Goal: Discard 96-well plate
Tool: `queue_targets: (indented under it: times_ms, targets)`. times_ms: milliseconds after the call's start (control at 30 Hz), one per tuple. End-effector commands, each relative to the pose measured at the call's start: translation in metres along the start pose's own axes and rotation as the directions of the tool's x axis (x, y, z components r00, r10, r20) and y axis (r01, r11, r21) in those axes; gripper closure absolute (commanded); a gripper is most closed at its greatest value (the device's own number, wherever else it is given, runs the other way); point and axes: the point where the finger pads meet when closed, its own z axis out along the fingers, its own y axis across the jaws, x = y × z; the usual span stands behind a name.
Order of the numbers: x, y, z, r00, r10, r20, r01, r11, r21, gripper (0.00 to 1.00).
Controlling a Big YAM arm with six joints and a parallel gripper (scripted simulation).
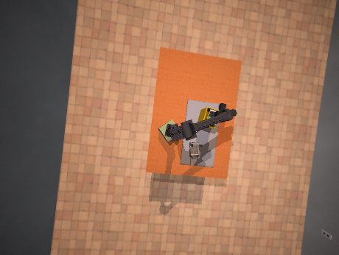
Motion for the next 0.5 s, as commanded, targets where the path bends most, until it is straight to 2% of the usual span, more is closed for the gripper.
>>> queue_targets:
  times_ms: [0, 467]
  targets:
    - [0.0032, -0.0072, -0.0083, 1.000, 0.012, 0.011, -0.012, 1.000, 0.018, 1.00]
    - [0.0037, -0.0069, -0.0080, 1.000, 0.009, 0.010, -0.009, 1.000, 0.018, 1.00]
